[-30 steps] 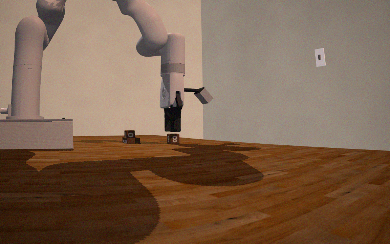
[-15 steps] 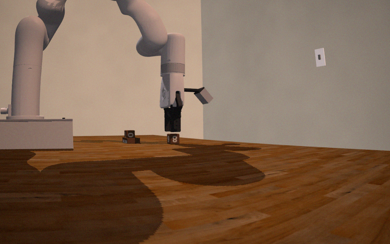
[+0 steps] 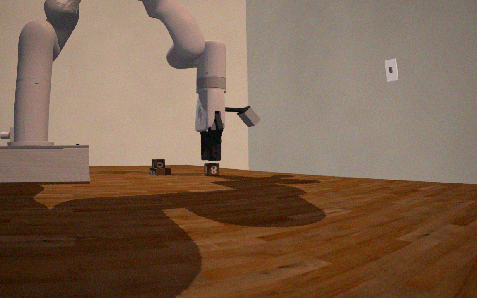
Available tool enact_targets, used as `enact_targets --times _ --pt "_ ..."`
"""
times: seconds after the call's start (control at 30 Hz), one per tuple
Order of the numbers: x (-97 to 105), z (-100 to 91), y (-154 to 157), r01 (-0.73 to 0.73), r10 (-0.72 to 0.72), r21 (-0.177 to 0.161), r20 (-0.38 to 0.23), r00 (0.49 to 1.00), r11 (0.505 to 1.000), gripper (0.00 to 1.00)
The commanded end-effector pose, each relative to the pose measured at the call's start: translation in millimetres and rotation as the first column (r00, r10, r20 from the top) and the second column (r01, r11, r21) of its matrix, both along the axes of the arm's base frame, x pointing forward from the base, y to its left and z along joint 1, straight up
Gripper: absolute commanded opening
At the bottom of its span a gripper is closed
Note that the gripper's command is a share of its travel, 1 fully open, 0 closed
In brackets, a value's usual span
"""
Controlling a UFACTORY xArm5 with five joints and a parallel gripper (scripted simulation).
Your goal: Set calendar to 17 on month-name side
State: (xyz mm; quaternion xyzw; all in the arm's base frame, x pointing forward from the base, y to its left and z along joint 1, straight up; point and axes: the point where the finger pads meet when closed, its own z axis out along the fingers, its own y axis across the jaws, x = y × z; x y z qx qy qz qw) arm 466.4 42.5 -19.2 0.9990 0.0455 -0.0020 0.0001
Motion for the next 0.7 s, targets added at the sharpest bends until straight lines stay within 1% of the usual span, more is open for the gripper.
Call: enact_targets --times 0.0,0.23,0.3,0.47,0.67 --pt "2 10.2 0 0.000 0.000 0.000 0.004 1.000 1.000 0.47" --pt "2 35.8 0 0.000 0.000 0.000 0.004 1.000 1.000 0.47" --pt "2 35.8 0 0.000 0.000 0.000 0.004 1.000 1.000 0.47" --pt "2 47.9 1 0.000 0.000 0.000 0.004 1.000 1.000 0.47" --pt "2 49.6 1 0.000 0.000 0.001 0.007 1.000 1.000 0.47"
